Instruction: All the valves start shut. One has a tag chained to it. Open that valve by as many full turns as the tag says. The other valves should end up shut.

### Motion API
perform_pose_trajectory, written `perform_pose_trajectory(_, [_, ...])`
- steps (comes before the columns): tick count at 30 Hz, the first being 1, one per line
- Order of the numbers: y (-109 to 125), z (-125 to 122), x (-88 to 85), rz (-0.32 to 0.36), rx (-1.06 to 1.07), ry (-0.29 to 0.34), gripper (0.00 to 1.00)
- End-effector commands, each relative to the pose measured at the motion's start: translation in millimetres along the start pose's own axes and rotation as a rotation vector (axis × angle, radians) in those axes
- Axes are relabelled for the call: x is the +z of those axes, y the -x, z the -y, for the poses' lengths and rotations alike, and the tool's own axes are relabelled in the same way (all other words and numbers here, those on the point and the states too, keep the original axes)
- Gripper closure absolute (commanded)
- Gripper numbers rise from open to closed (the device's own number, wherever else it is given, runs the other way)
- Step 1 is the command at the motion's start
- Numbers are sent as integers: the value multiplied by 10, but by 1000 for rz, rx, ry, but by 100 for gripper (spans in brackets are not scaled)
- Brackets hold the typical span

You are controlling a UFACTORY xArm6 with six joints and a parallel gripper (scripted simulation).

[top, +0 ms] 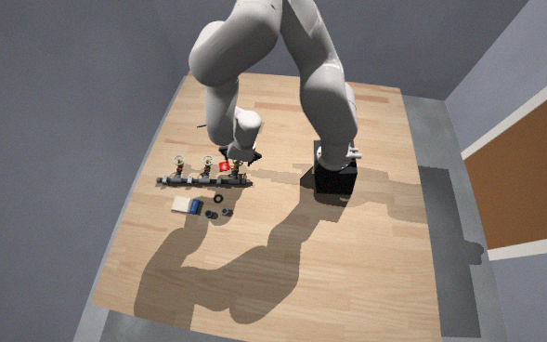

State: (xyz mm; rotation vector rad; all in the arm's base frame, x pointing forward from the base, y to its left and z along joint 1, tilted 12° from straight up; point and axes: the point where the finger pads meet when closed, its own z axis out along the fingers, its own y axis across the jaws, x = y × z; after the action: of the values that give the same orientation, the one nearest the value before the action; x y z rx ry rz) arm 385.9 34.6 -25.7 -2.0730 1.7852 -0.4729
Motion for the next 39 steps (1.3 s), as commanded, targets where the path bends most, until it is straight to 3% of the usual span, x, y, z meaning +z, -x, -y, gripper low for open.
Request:
perform_pose_trajectory(1, [-3, 8, -3, 19, 2, -5, 0])
perform_pose_trajectory(11, [-3, 8, -3, 19, 2, -5, 0])
perform_pose_trajectory(12, [-3, 8, -3, 19, 2, -5, 100])
perform_pose_trajectory(39, [-3, 8, -3, 19, 0, -5, 100])
